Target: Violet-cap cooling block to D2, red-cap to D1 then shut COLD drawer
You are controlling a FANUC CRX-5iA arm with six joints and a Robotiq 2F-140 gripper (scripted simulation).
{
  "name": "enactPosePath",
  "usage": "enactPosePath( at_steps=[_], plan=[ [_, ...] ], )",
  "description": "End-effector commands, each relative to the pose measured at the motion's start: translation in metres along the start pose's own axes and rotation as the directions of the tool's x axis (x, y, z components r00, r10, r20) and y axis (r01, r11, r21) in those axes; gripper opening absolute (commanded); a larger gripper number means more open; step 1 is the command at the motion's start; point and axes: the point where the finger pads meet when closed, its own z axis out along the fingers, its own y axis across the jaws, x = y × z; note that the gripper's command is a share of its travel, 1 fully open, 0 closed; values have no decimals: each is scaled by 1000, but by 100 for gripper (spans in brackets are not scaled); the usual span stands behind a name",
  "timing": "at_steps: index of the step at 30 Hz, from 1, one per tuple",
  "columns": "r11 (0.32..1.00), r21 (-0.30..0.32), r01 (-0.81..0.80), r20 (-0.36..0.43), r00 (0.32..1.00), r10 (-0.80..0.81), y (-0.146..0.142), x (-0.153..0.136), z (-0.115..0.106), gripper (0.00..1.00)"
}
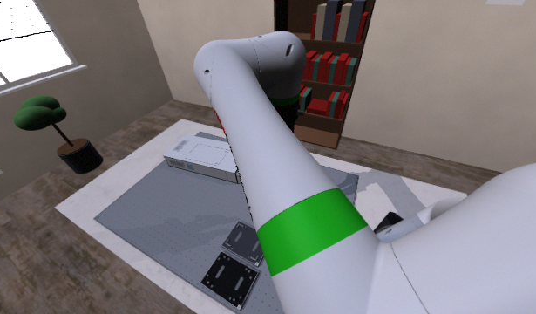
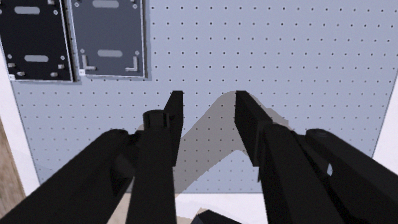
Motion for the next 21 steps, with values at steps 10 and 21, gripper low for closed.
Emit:
enactPosePath(
  at_steps=[10,21],
  plan=[
    [1000,-1,0,-1,1000,0,0,0,-1,35],
    [957,-1,-289,-1,957,289,0,0,-1,34]
  ],
)
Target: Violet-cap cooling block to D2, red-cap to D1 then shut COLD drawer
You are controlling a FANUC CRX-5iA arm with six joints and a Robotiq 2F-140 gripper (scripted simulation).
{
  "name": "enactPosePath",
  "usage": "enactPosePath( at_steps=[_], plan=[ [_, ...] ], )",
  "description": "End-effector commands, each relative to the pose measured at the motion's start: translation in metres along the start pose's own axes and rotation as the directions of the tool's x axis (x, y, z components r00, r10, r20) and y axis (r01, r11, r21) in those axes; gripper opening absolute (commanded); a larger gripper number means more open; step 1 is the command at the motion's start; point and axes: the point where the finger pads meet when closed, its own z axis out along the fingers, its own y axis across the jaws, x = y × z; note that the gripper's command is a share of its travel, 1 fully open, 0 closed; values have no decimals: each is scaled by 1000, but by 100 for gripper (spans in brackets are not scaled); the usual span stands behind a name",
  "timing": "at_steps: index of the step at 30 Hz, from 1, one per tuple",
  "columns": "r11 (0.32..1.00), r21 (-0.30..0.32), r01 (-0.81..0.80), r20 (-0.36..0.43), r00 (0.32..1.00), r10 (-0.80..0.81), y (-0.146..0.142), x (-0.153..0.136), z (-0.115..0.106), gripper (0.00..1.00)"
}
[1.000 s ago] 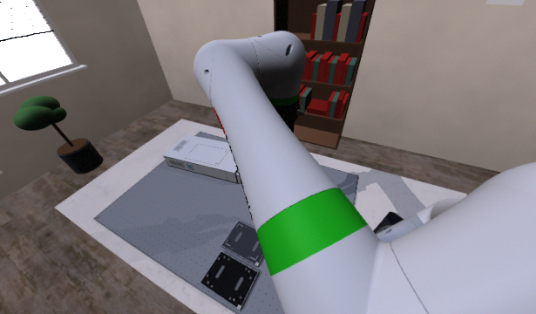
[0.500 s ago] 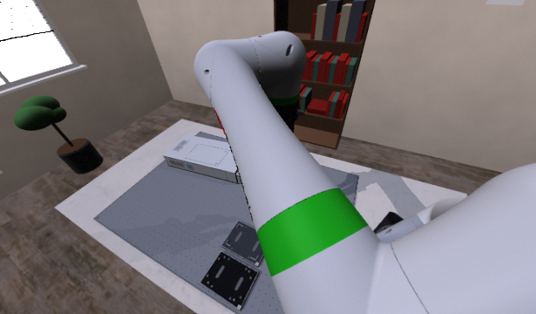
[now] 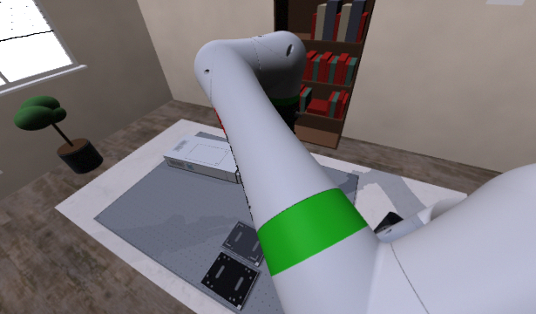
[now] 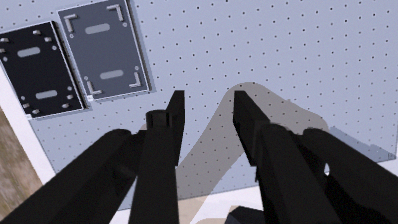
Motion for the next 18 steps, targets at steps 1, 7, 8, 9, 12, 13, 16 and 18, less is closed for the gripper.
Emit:
enactPosePath(
  at_steps=[1,7,8,9,12,13,16,18],
  plan=[
    [995,-2,-97,0,995,97,0,0,-1,34],
    [979,-2,-203,0,979,203,0,0,-1,34],
    [974,-2,-229,0,974,229,0,0,-1,34],
    [967,-2,-255,0,967,255,0,0,-1,34],
    [944,-2,-331,-1,944,331,0,0,-1,34],
    [934,-2,-356,-1,934,356,0,0,-1,34],
    [903,-2,-430,-1,903,430,0,0,-1,34],
    [879,-2,-477,-1,879,477,0,0,-1,34]
  ],
)
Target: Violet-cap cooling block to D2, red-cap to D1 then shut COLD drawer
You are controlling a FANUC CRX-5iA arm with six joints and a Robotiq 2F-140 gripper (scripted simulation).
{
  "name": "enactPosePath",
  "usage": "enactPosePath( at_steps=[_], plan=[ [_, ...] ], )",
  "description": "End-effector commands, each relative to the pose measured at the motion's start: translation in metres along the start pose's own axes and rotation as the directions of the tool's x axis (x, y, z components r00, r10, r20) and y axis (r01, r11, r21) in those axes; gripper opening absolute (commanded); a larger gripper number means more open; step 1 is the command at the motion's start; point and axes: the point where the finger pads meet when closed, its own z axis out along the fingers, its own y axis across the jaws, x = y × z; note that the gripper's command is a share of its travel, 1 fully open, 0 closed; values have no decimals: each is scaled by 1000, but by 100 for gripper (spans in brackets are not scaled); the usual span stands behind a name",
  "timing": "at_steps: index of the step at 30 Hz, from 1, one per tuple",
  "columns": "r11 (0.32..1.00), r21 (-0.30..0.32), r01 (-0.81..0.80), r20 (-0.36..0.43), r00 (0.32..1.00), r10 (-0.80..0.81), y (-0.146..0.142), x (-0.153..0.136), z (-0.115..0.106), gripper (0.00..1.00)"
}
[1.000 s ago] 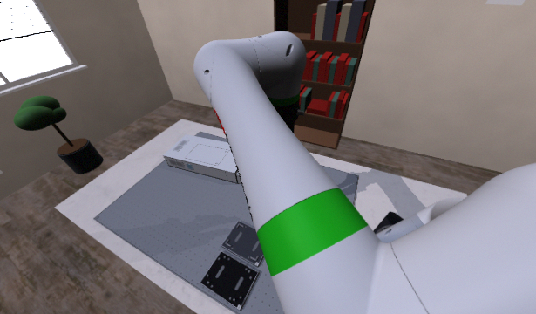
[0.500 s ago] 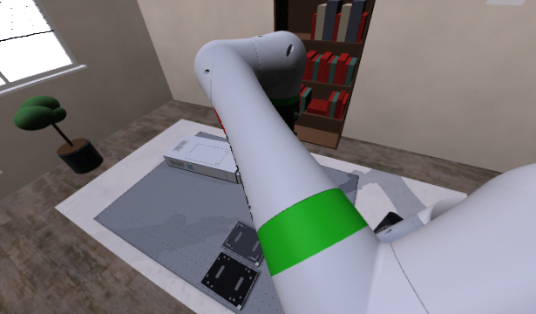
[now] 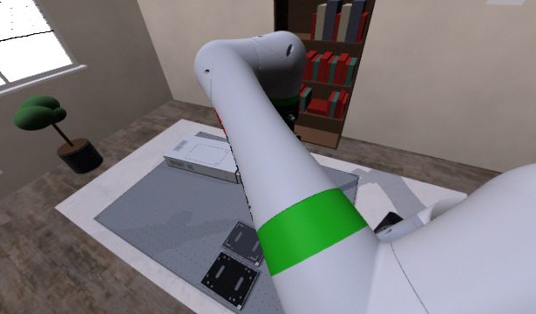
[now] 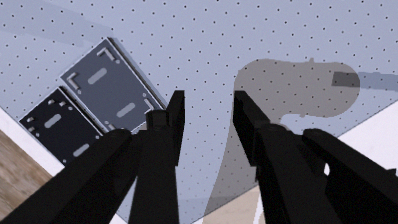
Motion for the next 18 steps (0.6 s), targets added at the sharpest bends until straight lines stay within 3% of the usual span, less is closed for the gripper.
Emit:
enactPosePath(
  at_steps=[1,9,18],
  plan=[
    [995,-2,-97,-1,995,97,0,0,-1,34],
    [967,-2,-255,-1,967,255,0,0,-1,34],
    [879,-2,-477,-2,879,477,0,0,-1,34]
  ],
)
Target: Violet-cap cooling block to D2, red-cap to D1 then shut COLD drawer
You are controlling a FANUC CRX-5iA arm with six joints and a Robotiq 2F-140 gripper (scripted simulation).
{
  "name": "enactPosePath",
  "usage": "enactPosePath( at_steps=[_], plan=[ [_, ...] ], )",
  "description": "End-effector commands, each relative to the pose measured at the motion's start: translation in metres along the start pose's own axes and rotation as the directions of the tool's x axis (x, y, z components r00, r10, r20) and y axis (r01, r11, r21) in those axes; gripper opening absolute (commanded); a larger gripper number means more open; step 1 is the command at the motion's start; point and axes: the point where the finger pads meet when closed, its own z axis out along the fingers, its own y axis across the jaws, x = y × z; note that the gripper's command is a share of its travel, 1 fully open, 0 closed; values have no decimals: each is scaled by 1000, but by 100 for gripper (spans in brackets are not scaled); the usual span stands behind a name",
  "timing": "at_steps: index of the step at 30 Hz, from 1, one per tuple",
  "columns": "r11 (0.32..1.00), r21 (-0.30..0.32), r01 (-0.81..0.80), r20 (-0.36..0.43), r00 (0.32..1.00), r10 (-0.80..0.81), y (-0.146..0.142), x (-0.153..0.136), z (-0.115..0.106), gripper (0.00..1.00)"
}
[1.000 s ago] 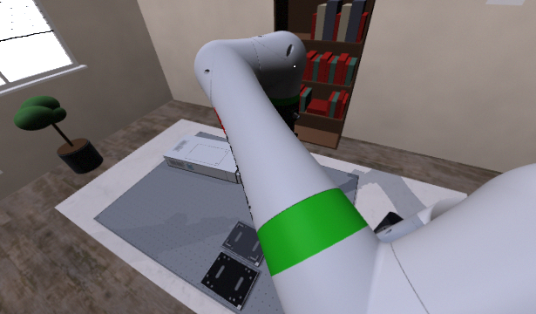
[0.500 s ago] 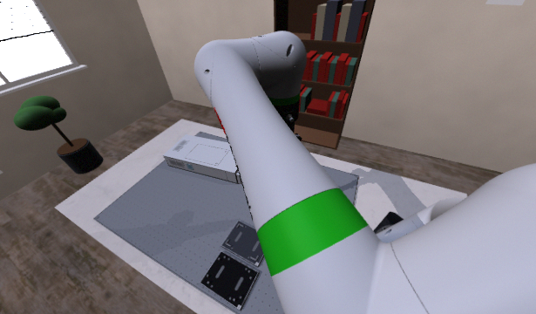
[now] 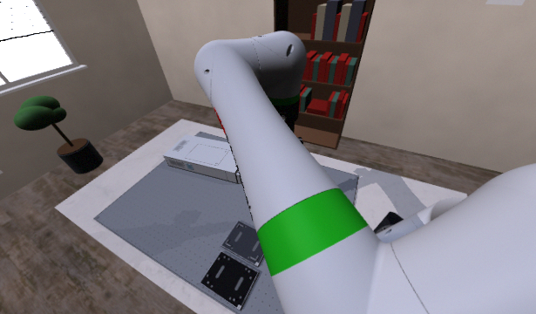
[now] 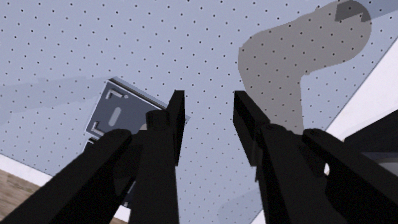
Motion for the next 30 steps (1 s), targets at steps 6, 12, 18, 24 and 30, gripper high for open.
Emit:
enactPosePath(
  at_steps=[6,12,18,24,30],
  plan=[
    [984,-2,-177,-2,984,177,0,0,-1,34],
    [943,-1,-332,-2,943,332,0,0,-1,34],
    [927,-1,-374,-2,927,374,0,0,-1,34],
    [927,-1,-374,-2,927,374,0,0,-1,34],
    [927,-1,-374,-2,927,374,0,0,-1,34]
  ],
)
